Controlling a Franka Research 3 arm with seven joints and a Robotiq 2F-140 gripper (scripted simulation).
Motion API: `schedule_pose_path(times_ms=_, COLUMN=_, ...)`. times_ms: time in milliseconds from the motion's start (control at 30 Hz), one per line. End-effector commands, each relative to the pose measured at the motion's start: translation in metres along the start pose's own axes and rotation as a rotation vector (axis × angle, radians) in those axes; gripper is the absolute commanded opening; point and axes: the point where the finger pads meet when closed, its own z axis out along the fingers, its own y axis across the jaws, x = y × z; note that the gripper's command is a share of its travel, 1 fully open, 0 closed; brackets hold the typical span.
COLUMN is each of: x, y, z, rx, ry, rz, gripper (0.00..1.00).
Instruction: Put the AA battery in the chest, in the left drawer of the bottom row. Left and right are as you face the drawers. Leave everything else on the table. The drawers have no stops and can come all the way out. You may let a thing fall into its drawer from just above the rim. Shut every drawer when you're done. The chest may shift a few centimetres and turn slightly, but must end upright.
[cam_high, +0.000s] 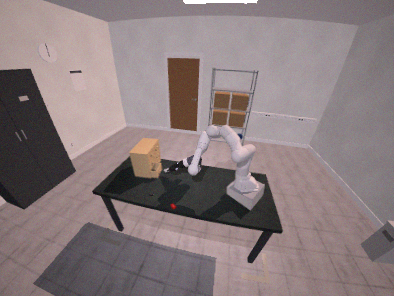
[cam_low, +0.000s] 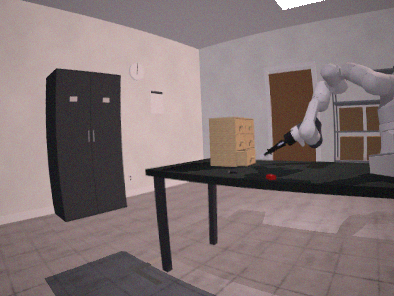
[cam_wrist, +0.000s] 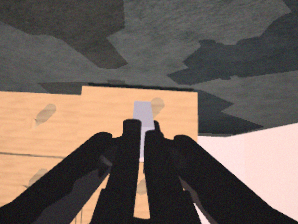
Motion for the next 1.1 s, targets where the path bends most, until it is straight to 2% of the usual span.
schedule_pose_path(times_ms=0, x=0.0, y=0.0, z=0.0, rx=-0.002, ry=-0.001, rz=0.003, gripper=0.1)
schedule_pose_path(times_ms=567, x=-0.001, y=0.0, z=0.002, rx=-0.002, ry=-0.003, rz=0.002, gripper=0.1)
schedule_pose_path(times_ms=1067, x=-0.007, y=0.0, z=0.011, rx=-0.005, ry=-0.014, rz=-0.003, gripper=0.1)
